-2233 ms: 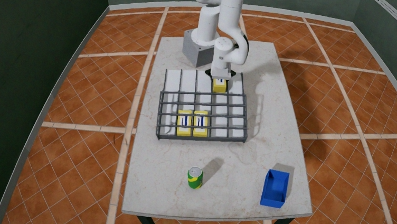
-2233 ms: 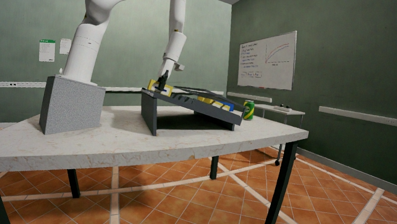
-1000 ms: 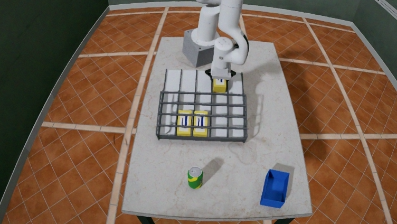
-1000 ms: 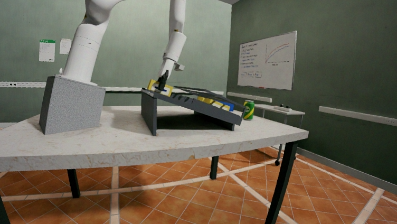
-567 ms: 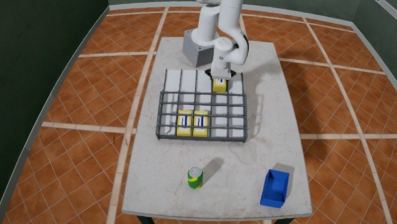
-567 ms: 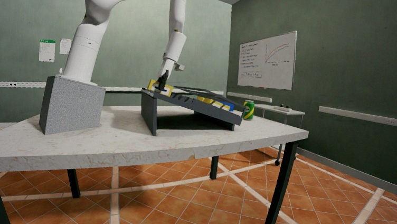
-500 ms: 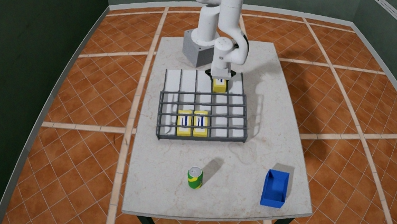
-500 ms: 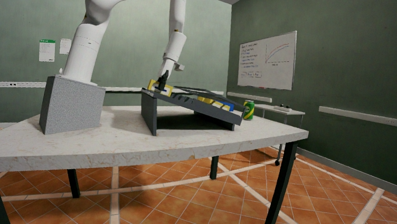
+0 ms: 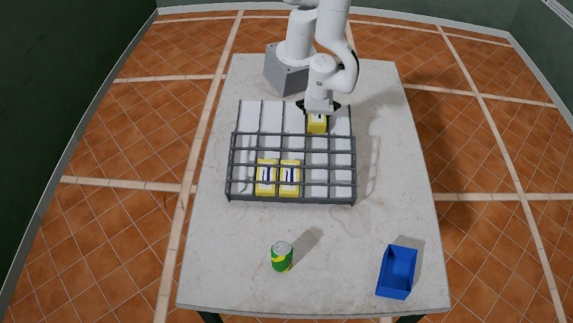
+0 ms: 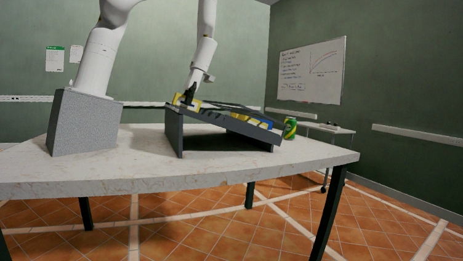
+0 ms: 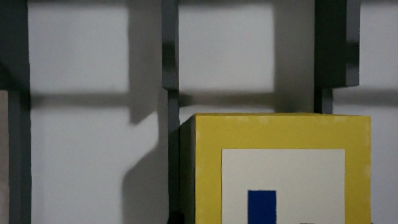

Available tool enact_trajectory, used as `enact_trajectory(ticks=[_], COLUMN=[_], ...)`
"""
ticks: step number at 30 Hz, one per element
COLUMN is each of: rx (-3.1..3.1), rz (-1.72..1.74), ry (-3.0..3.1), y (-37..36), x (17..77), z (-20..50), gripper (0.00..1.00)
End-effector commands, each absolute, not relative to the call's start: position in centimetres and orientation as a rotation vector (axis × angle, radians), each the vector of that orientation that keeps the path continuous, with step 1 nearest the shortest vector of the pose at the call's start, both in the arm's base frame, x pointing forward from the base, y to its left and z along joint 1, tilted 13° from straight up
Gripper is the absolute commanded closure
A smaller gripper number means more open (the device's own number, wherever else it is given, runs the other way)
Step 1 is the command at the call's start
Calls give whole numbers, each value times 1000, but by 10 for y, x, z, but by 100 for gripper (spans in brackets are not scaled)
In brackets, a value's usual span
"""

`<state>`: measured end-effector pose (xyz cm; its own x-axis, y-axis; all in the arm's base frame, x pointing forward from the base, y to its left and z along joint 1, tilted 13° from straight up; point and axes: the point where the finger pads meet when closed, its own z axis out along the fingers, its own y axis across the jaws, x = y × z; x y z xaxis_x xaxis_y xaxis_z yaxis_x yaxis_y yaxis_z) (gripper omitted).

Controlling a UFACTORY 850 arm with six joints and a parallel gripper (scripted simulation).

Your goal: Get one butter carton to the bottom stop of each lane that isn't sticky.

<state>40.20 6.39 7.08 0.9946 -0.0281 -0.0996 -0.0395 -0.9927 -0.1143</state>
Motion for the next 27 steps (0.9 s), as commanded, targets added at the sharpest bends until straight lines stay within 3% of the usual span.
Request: enact_trajectory(ticks=[1,27], rx=[-3021,-3021], rz=[146,146], ry=[51,51], y=[64,64], x=[403,403], z=[71,71], gripper=[11,8])
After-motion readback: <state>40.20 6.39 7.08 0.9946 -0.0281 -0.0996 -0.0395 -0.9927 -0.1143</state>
